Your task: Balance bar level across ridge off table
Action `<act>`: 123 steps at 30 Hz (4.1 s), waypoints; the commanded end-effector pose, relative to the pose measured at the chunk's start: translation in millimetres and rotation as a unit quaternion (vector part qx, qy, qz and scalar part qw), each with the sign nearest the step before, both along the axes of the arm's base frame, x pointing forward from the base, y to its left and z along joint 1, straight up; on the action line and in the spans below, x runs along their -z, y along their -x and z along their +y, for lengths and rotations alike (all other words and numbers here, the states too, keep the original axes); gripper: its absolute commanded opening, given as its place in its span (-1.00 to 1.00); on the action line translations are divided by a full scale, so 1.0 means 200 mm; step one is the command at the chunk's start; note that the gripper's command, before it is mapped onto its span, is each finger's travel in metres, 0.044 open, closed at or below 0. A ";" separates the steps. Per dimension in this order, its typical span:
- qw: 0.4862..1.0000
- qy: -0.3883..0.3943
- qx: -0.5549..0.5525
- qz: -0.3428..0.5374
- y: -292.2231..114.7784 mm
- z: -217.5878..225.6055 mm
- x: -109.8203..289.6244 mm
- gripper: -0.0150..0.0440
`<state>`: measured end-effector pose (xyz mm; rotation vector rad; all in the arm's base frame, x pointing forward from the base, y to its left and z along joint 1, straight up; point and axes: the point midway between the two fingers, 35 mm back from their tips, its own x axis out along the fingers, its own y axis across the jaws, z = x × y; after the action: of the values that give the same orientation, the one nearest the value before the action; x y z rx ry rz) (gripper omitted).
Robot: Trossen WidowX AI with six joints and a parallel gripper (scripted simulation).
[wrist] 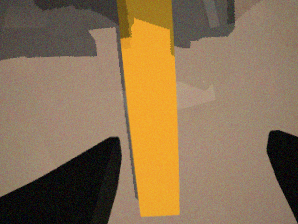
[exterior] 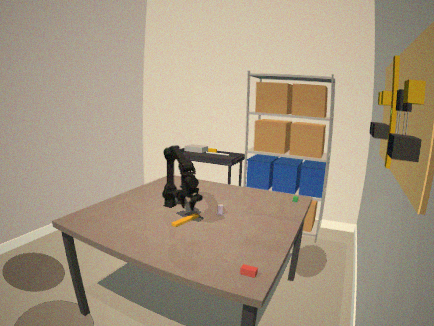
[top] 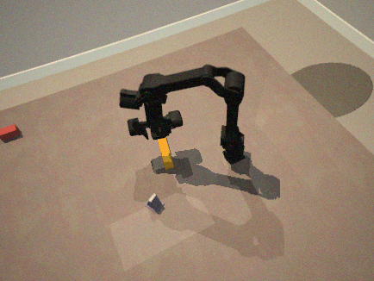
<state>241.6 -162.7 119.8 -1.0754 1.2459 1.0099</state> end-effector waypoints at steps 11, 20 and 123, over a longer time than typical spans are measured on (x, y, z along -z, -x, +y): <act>1.000 0.010 -0.005 0.024 0.11 -0.13 0.09 0.58; 1.000 0.010 -0.005 0.024 0.11 -0.13 0.24 0.58; 0.999 0.011 -0.045 0.023 0.01 -0.04 -0.19 -0.49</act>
<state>231.3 -177.2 156.7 -1.1157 1.2685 1.0746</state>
